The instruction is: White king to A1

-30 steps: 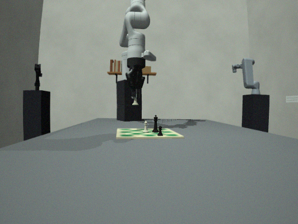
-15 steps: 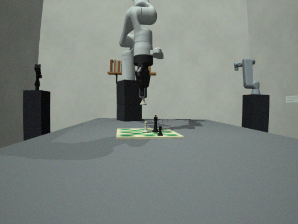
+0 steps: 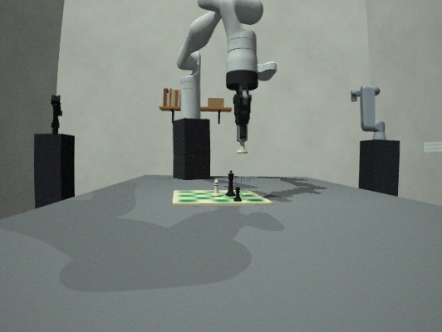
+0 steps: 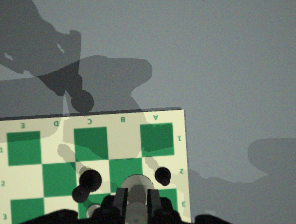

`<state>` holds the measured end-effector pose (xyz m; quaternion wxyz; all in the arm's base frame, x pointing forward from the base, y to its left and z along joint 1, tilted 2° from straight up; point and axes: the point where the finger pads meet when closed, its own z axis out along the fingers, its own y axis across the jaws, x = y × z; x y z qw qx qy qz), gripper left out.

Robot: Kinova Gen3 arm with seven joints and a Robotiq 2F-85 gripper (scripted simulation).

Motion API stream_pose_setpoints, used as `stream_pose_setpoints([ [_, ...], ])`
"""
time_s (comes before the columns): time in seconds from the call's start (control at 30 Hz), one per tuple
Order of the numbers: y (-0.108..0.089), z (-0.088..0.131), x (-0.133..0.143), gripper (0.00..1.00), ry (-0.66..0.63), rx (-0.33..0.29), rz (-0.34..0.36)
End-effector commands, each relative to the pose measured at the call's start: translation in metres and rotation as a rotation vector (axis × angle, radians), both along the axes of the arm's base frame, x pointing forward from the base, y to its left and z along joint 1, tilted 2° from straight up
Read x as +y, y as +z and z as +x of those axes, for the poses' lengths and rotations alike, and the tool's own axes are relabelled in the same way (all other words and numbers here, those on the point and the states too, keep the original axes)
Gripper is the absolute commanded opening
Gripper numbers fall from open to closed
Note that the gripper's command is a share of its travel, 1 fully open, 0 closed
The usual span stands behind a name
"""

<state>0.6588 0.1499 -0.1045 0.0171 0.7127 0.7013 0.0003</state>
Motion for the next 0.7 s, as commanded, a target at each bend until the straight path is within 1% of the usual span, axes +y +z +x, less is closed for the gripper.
stream_pose_setpoints([
  [0.0, -0.009, 0.011, 0.016, 0.00, 0.047, 0.007, -0.006],
  [0.3, -0.007, 0.021, 0.029, 0.00, 0.106, 0.007, -0.015],
  [0.67, -0.007, 0.021, 0.030, 0.00, 0.110, 0.007, -0.016],
])
